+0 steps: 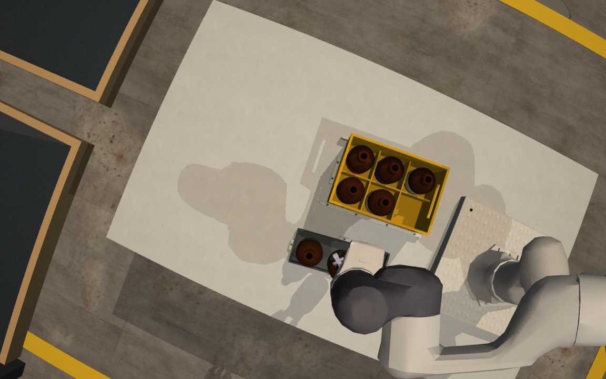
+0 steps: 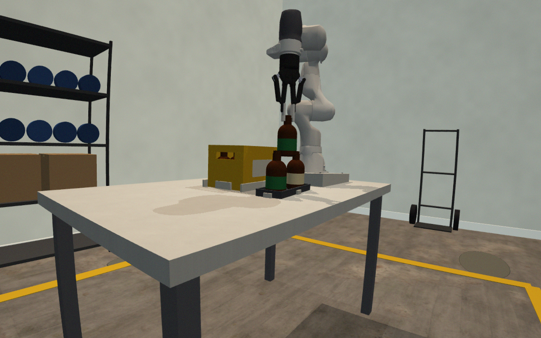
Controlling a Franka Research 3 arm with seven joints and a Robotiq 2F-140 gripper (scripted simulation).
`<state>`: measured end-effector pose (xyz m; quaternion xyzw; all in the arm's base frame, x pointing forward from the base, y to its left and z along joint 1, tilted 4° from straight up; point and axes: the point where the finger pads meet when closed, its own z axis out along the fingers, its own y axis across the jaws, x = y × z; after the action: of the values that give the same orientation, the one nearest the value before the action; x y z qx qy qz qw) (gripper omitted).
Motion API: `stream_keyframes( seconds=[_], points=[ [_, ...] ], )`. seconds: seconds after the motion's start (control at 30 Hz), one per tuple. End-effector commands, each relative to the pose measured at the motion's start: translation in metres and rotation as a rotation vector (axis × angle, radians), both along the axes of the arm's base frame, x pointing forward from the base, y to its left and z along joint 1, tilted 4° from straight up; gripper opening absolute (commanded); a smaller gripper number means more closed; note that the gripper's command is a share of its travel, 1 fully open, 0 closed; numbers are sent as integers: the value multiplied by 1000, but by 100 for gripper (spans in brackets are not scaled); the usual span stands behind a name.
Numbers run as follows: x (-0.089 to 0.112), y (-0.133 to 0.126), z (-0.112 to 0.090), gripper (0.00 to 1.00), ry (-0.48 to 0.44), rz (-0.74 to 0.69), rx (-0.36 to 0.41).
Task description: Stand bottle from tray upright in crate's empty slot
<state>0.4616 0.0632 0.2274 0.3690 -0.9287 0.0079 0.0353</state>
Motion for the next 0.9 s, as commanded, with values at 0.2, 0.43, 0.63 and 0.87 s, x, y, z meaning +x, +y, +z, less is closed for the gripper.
stream_keyframes(
  seconds=[0.2,0.43,0.63,0.87],
  points=[
    [0,1,12,0,-1,0,-3],
    [0,2,20,0,-1,0,-3],
    [1,2,24,0,-1,0,-3],
    [1,2,28,0,-1,0,-3]
  ],
)
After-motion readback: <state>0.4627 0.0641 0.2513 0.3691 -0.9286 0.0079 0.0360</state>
